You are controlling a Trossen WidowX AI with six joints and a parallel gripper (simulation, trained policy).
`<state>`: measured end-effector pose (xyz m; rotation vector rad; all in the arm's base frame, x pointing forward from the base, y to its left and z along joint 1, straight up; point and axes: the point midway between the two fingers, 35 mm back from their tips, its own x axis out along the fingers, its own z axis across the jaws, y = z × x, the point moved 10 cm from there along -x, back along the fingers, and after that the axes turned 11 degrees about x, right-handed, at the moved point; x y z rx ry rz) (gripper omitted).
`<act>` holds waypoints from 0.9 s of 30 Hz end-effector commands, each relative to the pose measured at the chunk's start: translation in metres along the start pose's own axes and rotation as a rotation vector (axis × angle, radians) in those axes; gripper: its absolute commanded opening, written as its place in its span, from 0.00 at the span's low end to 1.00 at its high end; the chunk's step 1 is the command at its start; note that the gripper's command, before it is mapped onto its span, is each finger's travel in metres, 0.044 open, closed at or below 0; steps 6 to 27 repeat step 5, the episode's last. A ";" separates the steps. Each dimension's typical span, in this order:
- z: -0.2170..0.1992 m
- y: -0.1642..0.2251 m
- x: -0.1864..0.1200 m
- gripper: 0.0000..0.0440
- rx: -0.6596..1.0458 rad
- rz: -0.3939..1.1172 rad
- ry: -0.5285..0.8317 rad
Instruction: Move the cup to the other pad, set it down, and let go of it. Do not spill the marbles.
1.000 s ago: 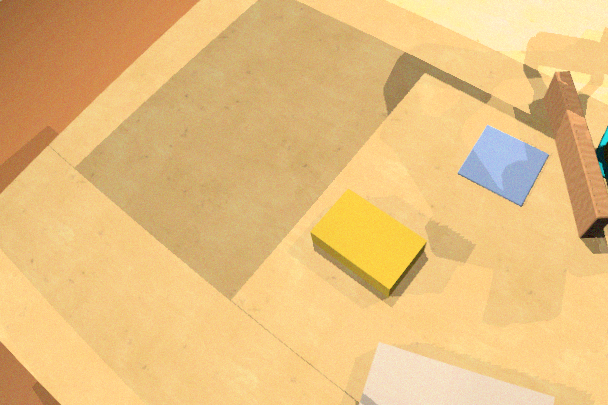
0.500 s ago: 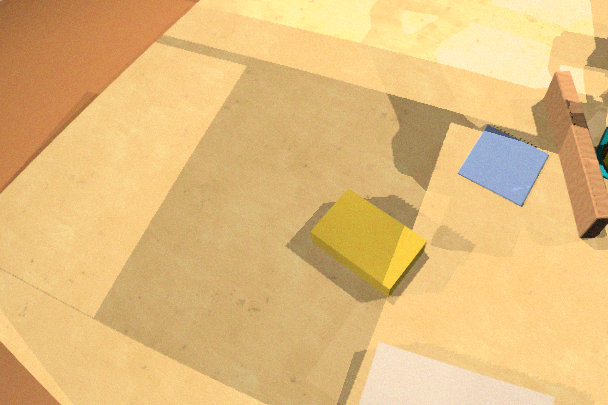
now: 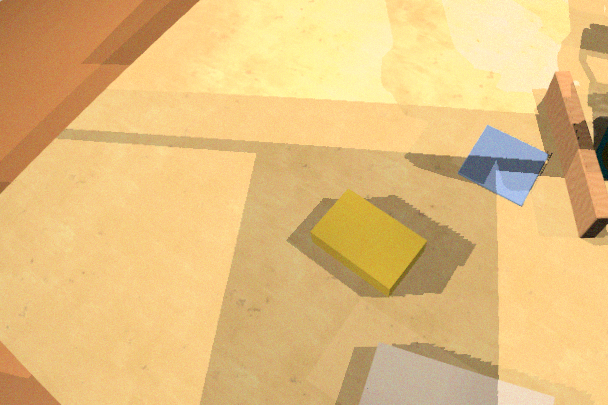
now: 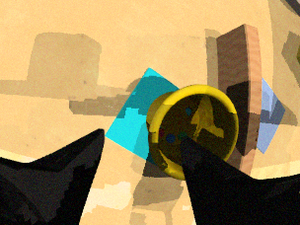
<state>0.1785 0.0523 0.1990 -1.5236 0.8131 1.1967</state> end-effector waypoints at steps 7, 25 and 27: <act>-0.001 0.001 -0.020 0.69 0.024 -0.070 -0.011; -0.001 0.001 -0.020 0.69 0.024 -0.070 -0.011; -0.001 0.001 -0.020 0.69 0.024 -0.070 -0.011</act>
